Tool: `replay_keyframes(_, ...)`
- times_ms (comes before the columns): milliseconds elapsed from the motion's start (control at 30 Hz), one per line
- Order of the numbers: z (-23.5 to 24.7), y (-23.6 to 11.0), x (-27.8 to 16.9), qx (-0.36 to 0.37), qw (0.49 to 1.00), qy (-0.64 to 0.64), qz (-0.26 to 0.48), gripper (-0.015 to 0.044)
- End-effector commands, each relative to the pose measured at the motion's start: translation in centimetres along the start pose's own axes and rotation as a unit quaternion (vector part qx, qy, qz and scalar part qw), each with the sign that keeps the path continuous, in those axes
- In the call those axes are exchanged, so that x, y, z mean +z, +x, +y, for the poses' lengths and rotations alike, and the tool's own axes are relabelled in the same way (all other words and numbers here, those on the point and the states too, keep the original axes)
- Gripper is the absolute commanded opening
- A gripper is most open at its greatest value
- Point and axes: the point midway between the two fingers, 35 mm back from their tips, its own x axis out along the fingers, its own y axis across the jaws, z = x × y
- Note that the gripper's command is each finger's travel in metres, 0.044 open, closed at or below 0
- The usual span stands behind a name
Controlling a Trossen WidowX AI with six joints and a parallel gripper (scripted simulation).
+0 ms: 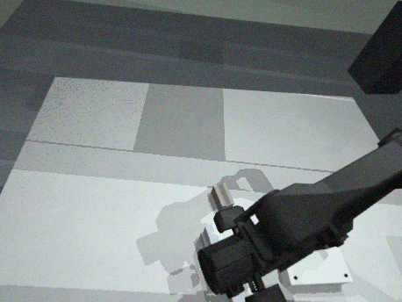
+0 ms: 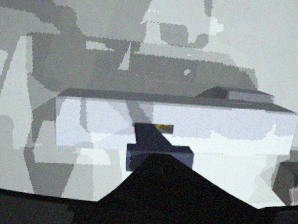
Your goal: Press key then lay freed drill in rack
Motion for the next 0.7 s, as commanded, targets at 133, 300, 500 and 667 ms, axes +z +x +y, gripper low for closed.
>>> replay_keyframes(133,0.09,0.77,-0.12,0.000,1.000,-0.001,0.007,0.0000)
replay_keyframes(300,0.11,0.94,-0.21,0.000,1.000,-0.001,0.007,0.0000)
replay_keyframes(500,0.13,1.10,-0.38,0.000,1.000,-0.001,0.007,0.0000)
replay_keyframes(667,0.15,1.23,-0.52,0.000,1.000,-0.001,0.007,0.0000)
